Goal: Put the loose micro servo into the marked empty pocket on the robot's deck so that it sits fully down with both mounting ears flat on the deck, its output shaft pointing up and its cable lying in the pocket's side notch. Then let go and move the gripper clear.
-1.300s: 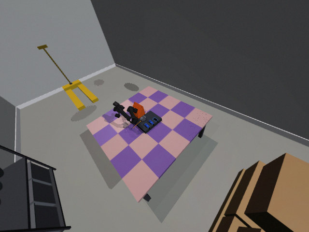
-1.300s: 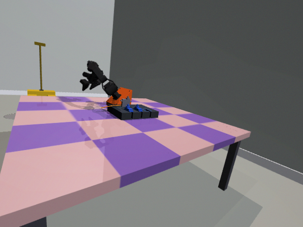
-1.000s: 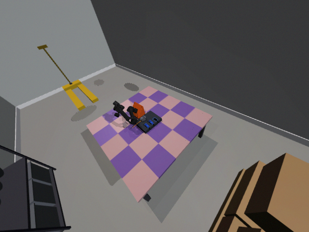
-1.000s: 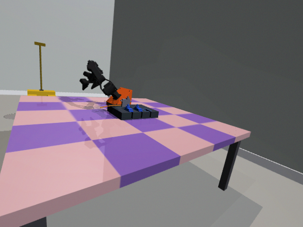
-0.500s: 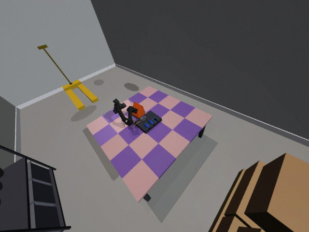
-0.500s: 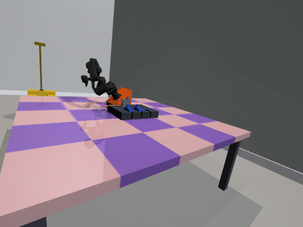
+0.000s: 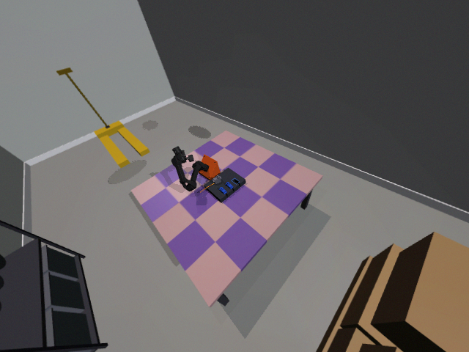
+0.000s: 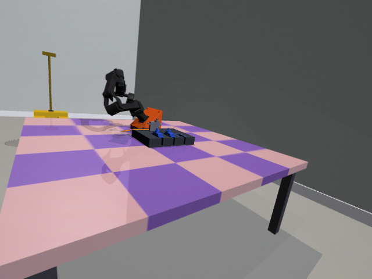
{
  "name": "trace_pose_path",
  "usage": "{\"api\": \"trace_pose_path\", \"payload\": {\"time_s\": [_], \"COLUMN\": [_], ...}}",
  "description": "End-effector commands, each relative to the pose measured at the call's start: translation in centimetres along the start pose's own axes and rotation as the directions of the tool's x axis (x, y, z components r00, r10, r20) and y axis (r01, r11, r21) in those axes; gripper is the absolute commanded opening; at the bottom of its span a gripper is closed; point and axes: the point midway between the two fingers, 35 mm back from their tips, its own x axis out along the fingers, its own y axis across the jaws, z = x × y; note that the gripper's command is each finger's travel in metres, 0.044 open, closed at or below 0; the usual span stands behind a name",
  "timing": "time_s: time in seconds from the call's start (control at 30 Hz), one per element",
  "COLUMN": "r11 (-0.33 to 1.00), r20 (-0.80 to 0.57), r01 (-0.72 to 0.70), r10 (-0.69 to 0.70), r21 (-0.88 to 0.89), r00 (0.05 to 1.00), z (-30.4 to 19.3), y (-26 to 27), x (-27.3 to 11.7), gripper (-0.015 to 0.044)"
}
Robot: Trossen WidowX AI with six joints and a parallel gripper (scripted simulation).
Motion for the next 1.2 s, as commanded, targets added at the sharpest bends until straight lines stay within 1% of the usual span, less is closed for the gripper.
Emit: {"api": "trace_pose_path", "payload": {"time_s": [0.0,0.23,0.5,0.87,1.17], "r11": [0.99,0.93,0.799,0.535,0.274], "r20": [0.028,0.06,0.076,0.067,0.033], "r01": [0.053,0.122,0.167,0.165,0.114], "r10": [-0.057,-0.152,-0.256,-0.388,-0.482], "r21": [0.129,0.347,0.577,0.829,0.955], "r00": [0.998,0.987,0.964,0.919,0.876], "z": [1.0,2.4,3.7,4.8,5.1], "y": [-1.0,-2.9,-5.1,-8.4,-11.1], "x": [-0.2,-0.8,-1.6,-3.2,-4.8], "gripper": [0.044,0.044,0.044,0.044,0.044]}}
